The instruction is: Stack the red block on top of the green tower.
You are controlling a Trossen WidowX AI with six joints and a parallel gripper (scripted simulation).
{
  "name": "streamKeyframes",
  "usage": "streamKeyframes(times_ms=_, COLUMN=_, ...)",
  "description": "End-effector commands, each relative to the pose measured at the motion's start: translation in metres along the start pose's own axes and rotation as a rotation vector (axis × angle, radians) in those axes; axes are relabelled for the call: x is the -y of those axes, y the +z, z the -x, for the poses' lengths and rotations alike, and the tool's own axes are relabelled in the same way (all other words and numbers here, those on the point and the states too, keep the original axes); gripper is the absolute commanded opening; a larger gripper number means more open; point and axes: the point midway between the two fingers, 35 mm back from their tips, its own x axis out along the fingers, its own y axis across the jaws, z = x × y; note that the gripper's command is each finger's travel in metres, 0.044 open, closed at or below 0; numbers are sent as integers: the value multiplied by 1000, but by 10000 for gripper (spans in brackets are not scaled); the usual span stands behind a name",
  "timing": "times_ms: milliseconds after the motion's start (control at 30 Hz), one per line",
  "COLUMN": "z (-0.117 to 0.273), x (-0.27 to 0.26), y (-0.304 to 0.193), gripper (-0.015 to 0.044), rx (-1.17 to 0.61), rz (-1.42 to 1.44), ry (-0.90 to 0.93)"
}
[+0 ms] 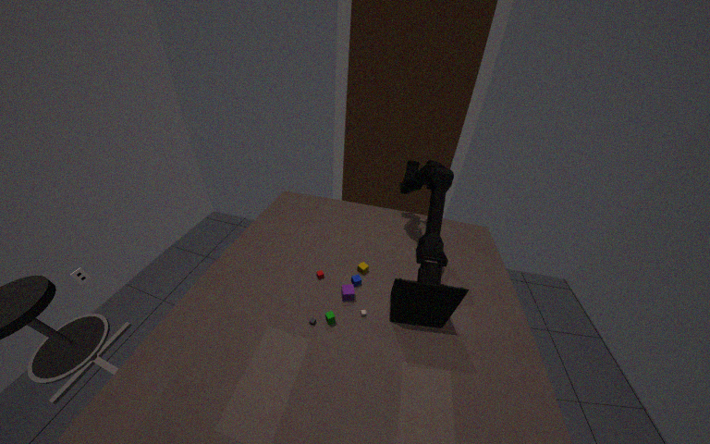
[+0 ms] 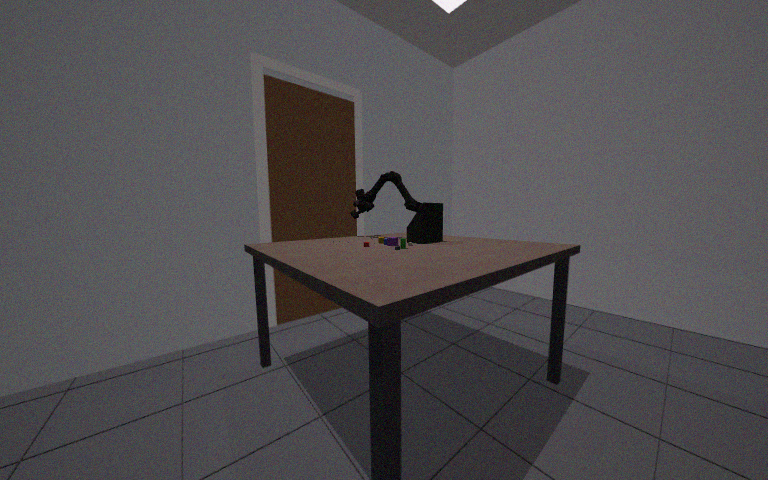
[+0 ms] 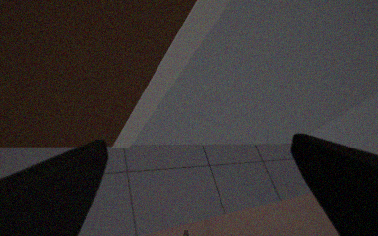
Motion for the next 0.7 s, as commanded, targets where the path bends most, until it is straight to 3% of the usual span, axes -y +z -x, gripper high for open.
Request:
streamKeyframes(times_ms=0, z=13, x=-35, y=-7, gripper=440, rx=-29, rz=13, ry=99)
streamKeyframes(times_ms=300, z=67, x=-142, y=-60, gripper=440, rx=-173, rz=166, ry=379)
streamKeyframes(times_ms=667, z=186, x=-244, y=-125, gripper=440, rx=-295, rz=413, ry=736)
